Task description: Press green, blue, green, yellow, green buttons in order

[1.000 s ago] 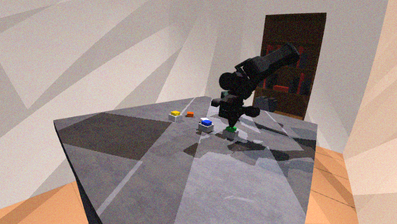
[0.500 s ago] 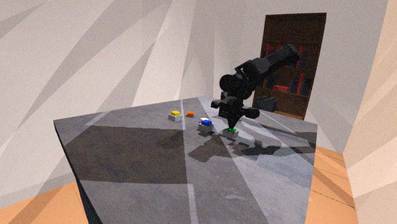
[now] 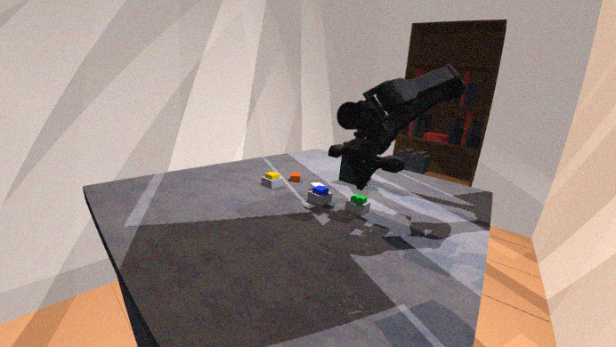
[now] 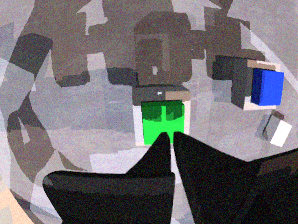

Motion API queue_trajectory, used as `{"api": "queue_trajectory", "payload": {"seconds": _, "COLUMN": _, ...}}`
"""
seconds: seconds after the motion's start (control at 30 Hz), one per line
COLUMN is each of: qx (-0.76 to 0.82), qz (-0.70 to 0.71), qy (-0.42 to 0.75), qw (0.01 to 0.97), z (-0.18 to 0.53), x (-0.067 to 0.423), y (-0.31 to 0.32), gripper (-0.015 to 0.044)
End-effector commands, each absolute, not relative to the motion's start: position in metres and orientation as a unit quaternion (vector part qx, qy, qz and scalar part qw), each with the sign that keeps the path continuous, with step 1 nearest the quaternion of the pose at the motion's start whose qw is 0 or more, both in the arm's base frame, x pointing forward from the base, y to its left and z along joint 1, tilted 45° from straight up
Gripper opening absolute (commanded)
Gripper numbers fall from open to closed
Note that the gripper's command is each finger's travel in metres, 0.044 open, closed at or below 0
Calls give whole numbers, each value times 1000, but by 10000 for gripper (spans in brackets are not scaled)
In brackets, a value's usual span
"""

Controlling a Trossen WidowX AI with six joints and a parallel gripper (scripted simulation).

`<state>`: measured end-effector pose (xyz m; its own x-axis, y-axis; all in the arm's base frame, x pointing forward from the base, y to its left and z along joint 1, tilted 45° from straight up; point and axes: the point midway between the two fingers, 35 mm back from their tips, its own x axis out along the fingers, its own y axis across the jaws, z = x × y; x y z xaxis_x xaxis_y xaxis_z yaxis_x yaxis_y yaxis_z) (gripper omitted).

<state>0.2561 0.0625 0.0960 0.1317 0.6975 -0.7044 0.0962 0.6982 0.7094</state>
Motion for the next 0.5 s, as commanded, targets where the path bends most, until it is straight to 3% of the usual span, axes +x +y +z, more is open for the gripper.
{"api": "queue_trajectory", "payload": {"seconds": 0.0, "qx": 319, "qz": 224, "qy": 619, "qw": 682, "z": 104, "x": 256, "y": 59, "gripper": 46}}
{"api": "queue_trajectory", "payload": {"seconds": 0.23, "qx": 319, "qz": 224, "qy": 619, "qw": 682, "z": 188, "x": 252, "y": 60, "gripper": 230}}
{"api": "queue_trajectory", "payload": {"seconds": 0.43, "qx": 319, "qz": 224, "qy": 619, "qw": 682, "z": 190, "x": 251, "y": 61, "gripper": 387}}
{"api": "queue_trajectory", "payload": {"seconds": 0.47, "qx": 319, "qz": 224, "qy": 619, "qw": 682, "z": 190, "x": 251, "y": 61, "gripper": 387}}
